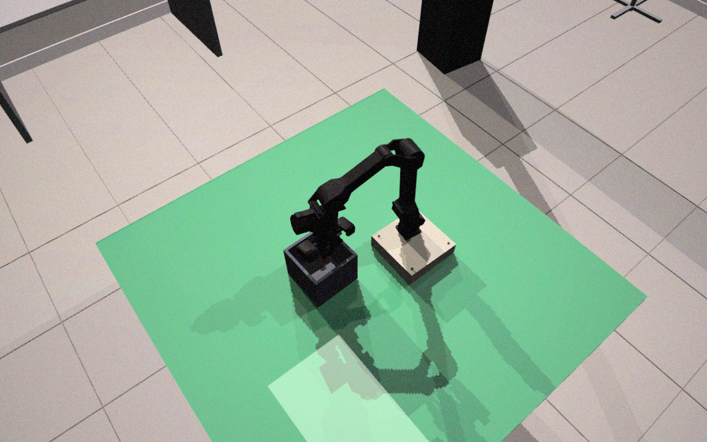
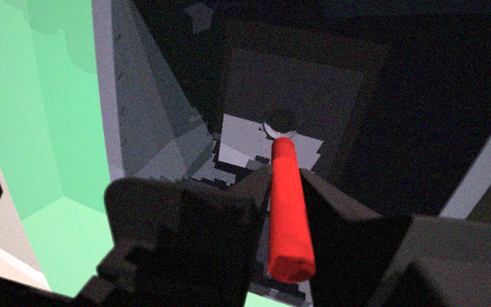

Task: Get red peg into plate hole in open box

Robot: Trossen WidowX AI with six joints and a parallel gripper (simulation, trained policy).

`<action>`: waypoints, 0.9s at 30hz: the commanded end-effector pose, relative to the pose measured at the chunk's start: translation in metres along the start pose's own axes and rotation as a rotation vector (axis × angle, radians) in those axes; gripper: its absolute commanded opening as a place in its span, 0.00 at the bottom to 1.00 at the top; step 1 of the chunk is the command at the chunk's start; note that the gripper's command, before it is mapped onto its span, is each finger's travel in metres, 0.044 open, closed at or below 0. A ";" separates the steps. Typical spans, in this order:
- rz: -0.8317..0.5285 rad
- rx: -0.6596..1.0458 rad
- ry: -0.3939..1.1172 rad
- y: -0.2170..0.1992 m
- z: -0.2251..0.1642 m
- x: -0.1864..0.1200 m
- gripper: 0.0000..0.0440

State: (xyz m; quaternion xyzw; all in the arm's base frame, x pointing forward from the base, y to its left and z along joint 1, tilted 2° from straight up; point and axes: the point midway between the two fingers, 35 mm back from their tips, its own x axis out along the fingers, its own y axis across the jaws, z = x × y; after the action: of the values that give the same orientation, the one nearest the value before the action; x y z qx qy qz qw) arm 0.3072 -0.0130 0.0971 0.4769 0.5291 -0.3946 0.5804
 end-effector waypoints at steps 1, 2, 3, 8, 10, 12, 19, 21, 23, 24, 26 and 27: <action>-0.007 -0.009 0.014 0.000 0.002 0.011 0.00; -0.009 -0.012 0.016 0.001 0.002 0.014 0.00; -0.010 -0.015 0.017 0.001 0.002 0.016 0.00; -0.017 -0.033 0.025 0.002 0.004 0.029 0.00; -0.020 -0.039 0.024 0.003 0.004 0.034 0.00; -0.025 -0.045 0.021 0.002 0.005 0.038 0.00; -0.057 -0.064 0.015 0.002 0.009 0.047 0.22; -0.060 -0.069 0.021 0.003 0.008 0.048 0.28; -0.069 -0.066 0.035 0.002 0.008 0.046 0.28; -0.073 -0.063 0.041 0.002 0.009 0.046 0.28; -0.071 -0.059 0.061 0.004 0.009 0.043 0.31; -0.069 -0.056 0.070 0.005 0.010 0.042 0.34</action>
State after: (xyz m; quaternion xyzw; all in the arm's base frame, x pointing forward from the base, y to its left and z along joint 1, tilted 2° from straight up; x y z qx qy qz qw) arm 0.3176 -0.0187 0.0546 0.4498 0.5688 -0.3874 0.5693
